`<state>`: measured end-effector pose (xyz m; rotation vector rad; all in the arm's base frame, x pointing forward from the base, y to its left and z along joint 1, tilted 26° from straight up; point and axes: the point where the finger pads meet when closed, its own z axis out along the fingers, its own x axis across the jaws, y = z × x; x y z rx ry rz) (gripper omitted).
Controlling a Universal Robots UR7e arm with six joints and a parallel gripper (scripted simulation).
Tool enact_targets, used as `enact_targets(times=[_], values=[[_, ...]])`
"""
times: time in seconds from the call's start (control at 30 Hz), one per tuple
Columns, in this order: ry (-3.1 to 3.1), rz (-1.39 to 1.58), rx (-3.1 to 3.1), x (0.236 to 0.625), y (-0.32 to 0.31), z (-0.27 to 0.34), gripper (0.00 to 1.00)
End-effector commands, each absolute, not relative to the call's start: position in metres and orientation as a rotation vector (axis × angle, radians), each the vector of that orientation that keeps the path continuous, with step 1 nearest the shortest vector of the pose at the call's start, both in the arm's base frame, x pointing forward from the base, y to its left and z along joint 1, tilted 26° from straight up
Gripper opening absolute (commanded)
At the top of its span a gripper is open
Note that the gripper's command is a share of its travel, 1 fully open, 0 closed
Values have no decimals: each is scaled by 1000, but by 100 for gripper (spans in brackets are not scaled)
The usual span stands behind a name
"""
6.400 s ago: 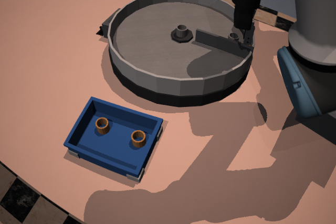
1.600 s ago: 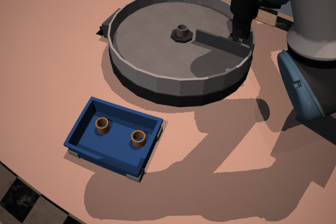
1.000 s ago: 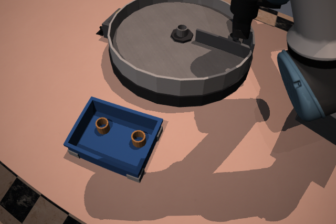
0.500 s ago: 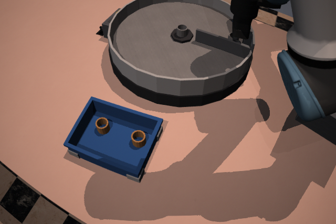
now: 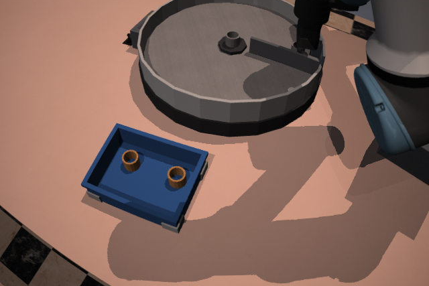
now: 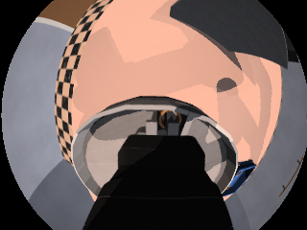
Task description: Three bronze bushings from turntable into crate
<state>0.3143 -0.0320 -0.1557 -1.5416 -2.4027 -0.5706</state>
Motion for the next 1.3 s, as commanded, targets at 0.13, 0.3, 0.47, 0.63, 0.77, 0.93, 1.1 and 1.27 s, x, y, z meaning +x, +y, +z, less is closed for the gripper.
enact_targets(times=[0.13,0.3,0.47,0.63,0.77,0.93,1.1,1.27], values=[[-2404,-571,-1542,315,-32,-156,0],[-2404,-571,-1542,315,-32,-156,0],[-2404,-571,-1542,315,-32,-156,0],[-2403,-571,-1542,315,-34,-156,0],[-2403,-571,-1542,316,-35,-157,0],[-2403,-571,-1542,316,-35,-157,0],[-2403,-571,-1542,316,-35,-157,0],[-2403,-571,-1542,316,-38,-150,0]])
